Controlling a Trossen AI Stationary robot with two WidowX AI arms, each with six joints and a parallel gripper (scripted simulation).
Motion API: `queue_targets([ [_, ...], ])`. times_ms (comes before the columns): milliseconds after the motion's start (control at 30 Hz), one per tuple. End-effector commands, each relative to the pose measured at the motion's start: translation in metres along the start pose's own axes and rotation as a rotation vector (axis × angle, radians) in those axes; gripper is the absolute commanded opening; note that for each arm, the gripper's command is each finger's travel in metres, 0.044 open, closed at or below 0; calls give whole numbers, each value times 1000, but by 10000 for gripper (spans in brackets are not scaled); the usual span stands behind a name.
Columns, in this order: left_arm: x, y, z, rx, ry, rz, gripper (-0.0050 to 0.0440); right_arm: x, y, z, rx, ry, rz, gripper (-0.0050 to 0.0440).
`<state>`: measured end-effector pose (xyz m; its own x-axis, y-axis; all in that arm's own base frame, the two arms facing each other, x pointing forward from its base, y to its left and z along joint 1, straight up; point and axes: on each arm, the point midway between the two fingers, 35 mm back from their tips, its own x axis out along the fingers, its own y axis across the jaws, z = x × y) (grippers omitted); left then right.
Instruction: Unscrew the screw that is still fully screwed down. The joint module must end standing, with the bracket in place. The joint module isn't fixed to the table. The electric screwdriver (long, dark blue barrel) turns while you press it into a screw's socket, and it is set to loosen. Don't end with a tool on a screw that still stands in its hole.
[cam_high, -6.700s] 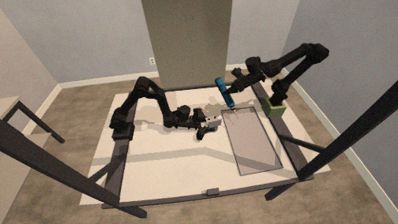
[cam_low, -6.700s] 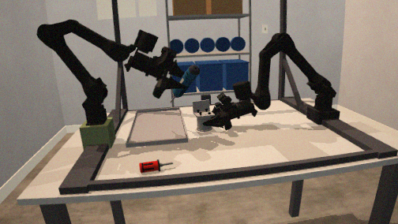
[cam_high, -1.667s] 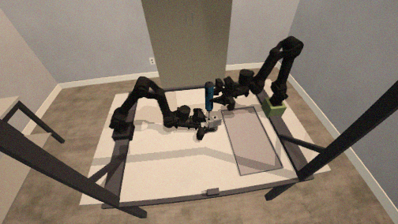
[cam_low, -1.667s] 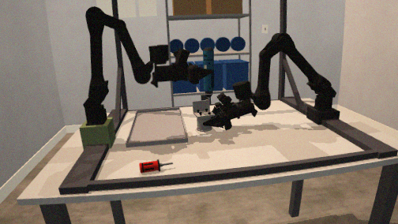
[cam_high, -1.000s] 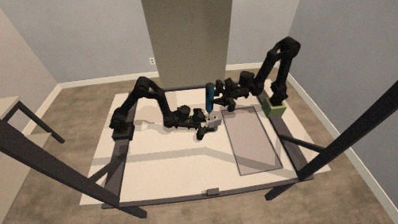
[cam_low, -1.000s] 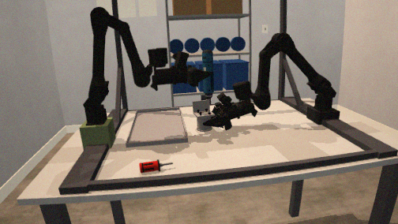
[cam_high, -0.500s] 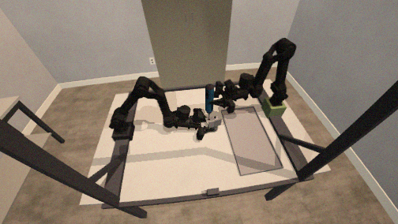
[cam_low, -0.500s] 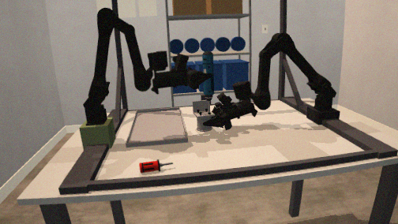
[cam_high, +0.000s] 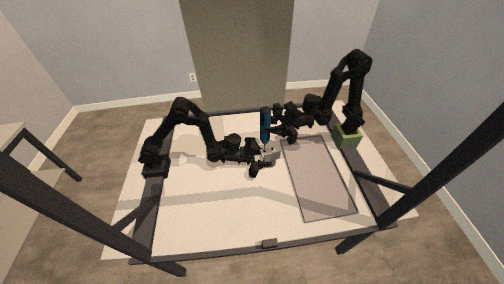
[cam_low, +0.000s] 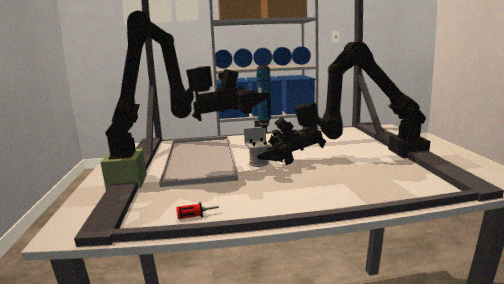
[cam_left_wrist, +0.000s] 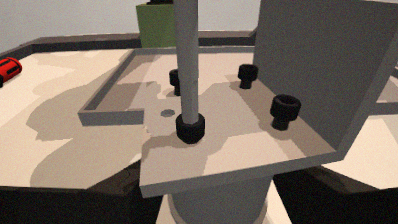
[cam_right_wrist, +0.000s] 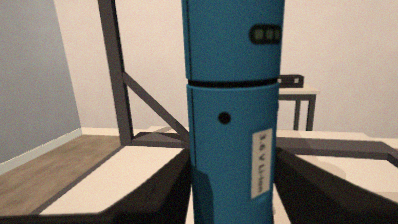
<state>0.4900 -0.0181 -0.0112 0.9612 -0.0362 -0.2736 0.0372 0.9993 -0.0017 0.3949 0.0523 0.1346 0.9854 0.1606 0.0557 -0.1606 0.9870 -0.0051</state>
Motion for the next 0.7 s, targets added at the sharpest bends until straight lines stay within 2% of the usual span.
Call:
queue_targets([
  [0, 0, 0, 10, 2, -22, 1, 245, 0, 0, -2, 4, 7, 1, 163],
  [67, 0, 0, 10, 2, -22, 1, 245, 2, 0, 13, 4, -26, 0, 163],
  [167, 0, 0, 10, 2, -22, 1, 245, 4, 1, 20, 6, -33, 0, 163],
  [500, 0, 0, 10, 2, -22, 1, 245, 4, 1, 19, 6, -31, 0, 163],
  [667, 0, 0, 10, 2, -22, 1, 245, 2, 1, 6, 4, -5, 0, 163],
])
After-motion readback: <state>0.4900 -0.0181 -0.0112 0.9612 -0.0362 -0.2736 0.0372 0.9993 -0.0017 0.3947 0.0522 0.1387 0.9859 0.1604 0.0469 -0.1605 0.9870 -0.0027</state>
